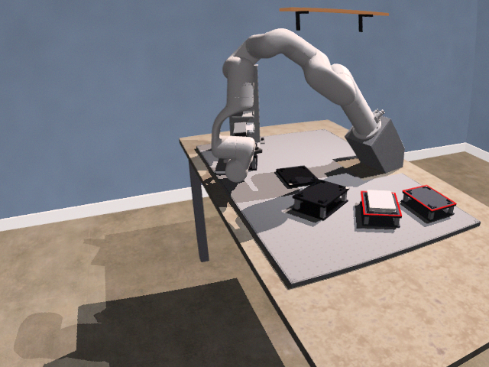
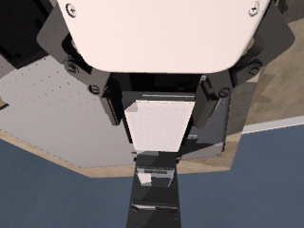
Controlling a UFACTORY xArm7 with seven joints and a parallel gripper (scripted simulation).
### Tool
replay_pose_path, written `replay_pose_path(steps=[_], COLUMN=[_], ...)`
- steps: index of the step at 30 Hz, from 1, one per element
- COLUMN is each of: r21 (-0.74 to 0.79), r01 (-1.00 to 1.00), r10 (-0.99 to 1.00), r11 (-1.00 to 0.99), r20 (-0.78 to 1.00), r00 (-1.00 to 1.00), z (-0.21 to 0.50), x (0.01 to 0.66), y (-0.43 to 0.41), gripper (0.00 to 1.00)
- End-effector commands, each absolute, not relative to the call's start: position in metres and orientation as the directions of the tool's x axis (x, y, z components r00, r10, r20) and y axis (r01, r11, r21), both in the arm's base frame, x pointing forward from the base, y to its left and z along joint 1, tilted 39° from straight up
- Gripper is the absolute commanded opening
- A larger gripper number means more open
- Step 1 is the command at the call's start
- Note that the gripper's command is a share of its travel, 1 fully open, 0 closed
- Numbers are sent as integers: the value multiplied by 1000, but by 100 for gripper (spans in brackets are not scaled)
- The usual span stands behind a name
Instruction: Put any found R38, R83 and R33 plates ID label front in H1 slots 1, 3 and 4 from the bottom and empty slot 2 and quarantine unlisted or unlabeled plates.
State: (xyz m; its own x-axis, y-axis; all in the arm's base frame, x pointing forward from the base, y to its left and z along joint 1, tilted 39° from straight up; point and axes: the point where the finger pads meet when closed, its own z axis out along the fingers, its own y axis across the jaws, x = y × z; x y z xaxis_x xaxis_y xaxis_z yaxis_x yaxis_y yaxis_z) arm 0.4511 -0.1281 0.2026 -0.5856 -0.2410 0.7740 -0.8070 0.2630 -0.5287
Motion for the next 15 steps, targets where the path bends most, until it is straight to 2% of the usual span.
replay_pose_path(steps=[1,15], r21=[-531,-531], r01=[-806,-806], r10=[-240,-240], r11=[263,263], r20=[773,773], r00=[-588,-588], z=[203,200], x=[452,454], y=[-128,-127], gripper=[0,0])
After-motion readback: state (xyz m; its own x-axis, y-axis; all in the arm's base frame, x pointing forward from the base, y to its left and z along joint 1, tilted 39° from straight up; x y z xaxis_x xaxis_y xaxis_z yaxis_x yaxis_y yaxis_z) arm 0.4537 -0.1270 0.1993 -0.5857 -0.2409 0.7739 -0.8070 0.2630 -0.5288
